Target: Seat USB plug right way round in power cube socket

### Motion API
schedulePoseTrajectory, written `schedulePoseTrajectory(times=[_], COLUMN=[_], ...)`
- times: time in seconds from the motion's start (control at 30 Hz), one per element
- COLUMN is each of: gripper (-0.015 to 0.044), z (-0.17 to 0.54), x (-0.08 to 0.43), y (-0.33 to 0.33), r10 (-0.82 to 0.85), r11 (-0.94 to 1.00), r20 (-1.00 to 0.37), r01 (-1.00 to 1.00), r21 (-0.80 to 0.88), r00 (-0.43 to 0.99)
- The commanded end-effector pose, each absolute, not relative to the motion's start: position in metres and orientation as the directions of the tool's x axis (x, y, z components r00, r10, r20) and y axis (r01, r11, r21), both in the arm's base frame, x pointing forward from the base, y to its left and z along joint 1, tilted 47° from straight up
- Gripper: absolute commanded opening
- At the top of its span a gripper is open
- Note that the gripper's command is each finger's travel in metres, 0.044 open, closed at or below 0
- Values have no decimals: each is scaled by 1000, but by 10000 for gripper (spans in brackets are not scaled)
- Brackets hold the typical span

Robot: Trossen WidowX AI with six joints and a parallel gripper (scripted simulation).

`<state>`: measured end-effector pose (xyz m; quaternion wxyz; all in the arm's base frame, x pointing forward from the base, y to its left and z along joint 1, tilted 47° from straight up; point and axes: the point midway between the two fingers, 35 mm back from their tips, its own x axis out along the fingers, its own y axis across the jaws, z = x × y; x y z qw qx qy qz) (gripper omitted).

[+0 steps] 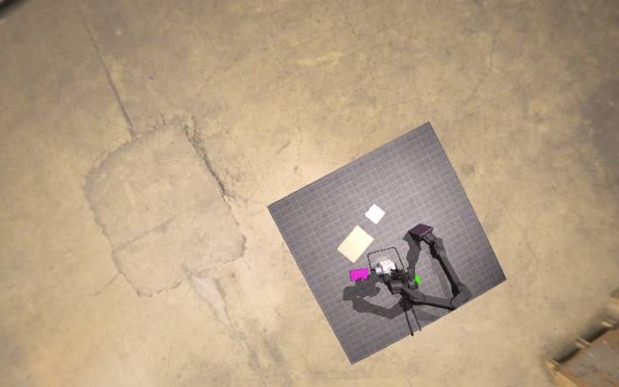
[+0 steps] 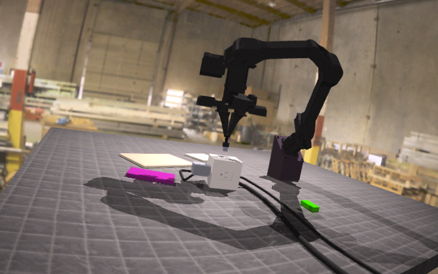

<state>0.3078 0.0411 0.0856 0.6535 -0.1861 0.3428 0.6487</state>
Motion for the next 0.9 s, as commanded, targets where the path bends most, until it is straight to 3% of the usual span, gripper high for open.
schedulePoseTrajectory(times=[0.0,0.37,0.87], gripper=[0,0,0], z=[87,90,89], x=[309,309,308], y=[38,36,37], r10=[716,719,720], r11=[87,107,354], r20=[-693,-691,-690], r01=[-976,-970,-815], r21=[198,218,460], r00=[-77,-77,-77])
